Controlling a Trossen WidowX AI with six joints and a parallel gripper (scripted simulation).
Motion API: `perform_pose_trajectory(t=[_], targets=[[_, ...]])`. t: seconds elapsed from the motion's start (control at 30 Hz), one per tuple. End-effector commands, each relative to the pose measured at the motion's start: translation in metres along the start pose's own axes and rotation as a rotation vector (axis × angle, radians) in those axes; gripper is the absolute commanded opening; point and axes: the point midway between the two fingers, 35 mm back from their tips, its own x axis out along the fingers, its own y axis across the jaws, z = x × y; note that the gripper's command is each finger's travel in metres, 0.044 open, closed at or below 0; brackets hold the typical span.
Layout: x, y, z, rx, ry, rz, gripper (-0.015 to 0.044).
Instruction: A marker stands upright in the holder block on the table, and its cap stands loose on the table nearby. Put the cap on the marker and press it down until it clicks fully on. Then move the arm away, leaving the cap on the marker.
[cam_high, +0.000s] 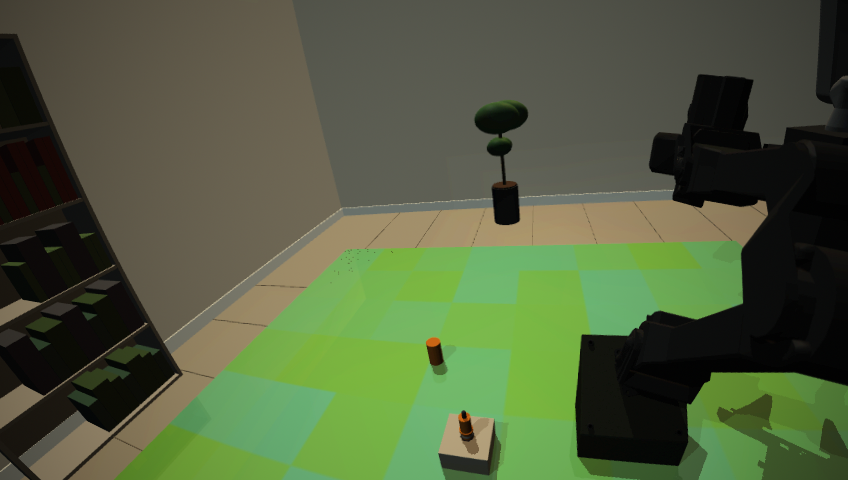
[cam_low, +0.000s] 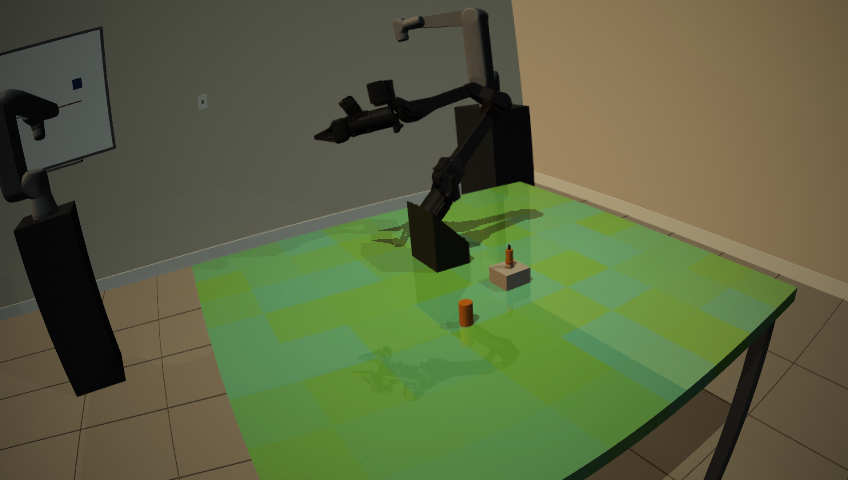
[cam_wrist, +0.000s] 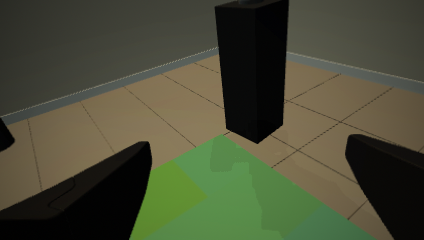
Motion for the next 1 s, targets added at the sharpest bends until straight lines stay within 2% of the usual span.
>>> perform_pose_trajectory(t=[0.0, 0.17, 0.5, 0.67, 0.87, 0.97], targets=[[0.0, 0.001, 0.0, -0.005, 0.001, 0.004, 0.0374], [-0.006, 0.051, 0.004, -0.198, 0.026, 0.158, 0.0247], [-0.039, 0.165, -0.015, -0.678, 0.075, 0.481, 0.0247], [-0.055, 0.199, -0.027, -0.859, 0.081, 0.589, 0.0247], [-0.106, 0.275, -0.071, -1.33, 0.048, 0.878, 0.0247], [-0.126, 0.296, -0.09, -1.491, 0.032, 0.984, 0.0247]])
